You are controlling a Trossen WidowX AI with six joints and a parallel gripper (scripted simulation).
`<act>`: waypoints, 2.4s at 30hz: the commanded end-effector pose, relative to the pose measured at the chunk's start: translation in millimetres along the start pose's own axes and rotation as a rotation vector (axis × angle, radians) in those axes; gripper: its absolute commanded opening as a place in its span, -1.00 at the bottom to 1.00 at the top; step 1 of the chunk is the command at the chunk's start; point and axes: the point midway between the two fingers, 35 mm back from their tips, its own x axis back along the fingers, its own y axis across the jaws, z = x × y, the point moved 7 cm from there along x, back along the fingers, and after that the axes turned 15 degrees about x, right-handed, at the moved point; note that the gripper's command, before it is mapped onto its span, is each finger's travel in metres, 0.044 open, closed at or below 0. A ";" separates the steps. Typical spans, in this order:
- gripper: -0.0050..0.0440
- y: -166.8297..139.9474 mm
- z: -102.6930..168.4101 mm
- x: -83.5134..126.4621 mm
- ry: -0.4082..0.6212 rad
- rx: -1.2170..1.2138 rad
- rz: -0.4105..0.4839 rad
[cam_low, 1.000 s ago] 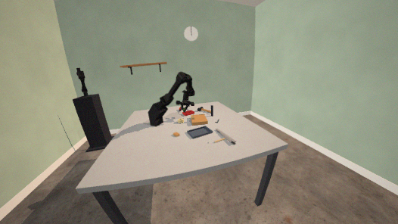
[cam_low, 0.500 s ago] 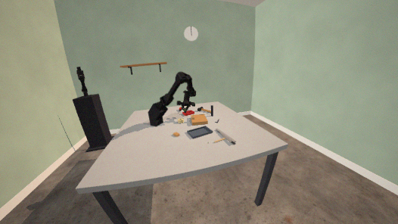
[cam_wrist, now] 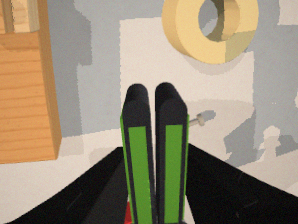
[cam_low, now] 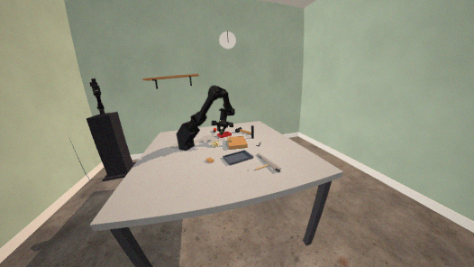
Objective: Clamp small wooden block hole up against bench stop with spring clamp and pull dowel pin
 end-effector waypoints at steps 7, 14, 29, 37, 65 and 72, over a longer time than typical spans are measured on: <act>-0.80 3.3 -10.7 1.9 0.012 -0.010 -0.003; -0.80 4.6 -15.8 2.3 0.015 -0.014 -0.005; -0.80 7.3 -29.0 3.5 0.022 -0.022 -0.009; -0.80 8.7 -37.2 4.3 0.025 -0.027 -0.013; -0.80 11.0 -62.1 7.6 0.031 -0.041 -0.028; -0.80 11.2 -69.4 8.7 0.031 -0.044 -0.033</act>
